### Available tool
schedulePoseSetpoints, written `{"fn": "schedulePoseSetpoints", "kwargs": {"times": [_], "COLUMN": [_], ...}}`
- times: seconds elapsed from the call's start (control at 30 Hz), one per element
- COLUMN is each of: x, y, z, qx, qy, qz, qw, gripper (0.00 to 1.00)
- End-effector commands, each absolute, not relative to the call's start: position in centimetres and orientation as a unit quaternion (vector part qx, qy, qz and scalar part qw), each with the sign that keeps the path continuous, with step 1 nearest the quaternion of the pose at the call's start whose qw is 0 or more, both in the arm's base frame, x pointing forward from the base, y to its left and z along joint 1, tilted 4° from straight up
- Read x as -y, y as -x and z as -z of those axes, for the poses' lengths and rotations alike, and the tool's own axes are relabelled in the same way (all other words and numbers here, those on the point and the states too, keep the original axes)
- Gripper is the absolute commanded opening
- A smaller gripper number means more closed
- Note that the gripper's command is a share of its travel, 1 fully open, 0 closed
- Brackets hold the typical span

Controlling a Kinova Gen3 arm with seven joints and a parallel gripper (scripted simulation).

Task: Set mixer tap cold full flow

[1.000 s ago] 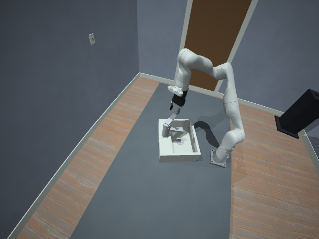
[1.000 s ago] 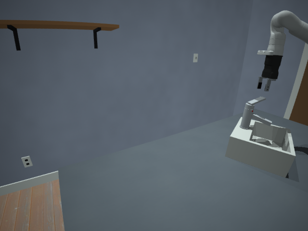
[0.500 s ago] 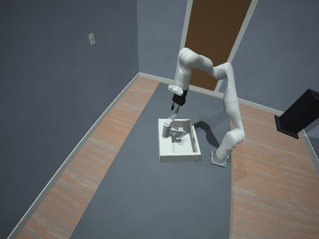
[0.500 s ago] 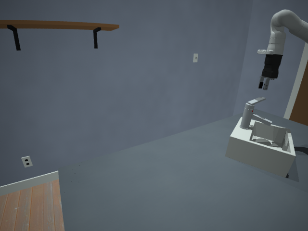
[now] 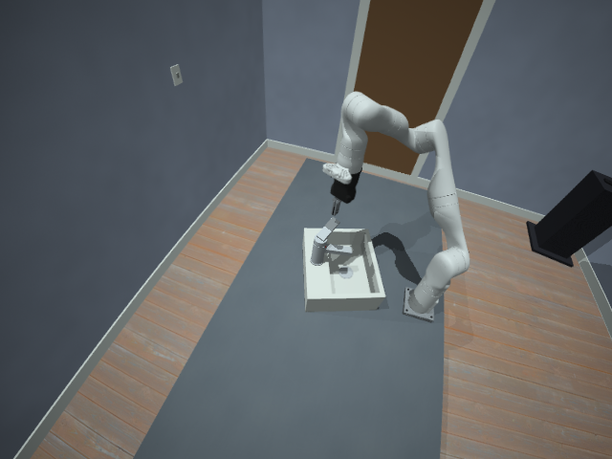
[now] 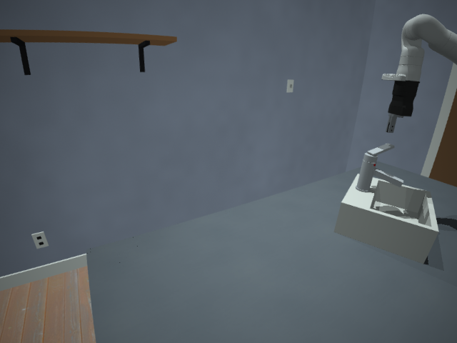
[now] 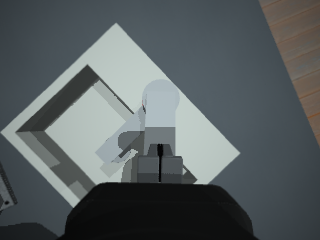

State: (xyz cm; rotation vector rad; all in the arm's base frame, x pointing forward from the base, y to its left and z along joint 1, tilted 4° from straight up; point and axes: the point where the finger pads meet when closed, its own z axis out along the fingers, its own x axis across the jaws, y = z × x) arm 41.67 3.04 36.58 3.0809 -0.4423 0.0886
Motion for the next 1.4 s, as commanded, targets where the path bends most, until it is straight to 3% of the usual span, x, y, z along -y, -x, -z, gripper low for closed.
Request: {"fn": "schedulePoseSetpoints", "kwargs": {"times": [0.0, 1.37], "x": [-3.07, -3.32], "y": [-41.67, -41.61], "z": [-36.64, -37.51], "qx": [0.142, 0.179], "qy": [-0.989, -0.983], "qz": [-0.029, -0.040], "qw": [0.014, 0.015], "gripper": [0.00, 0.00]}}
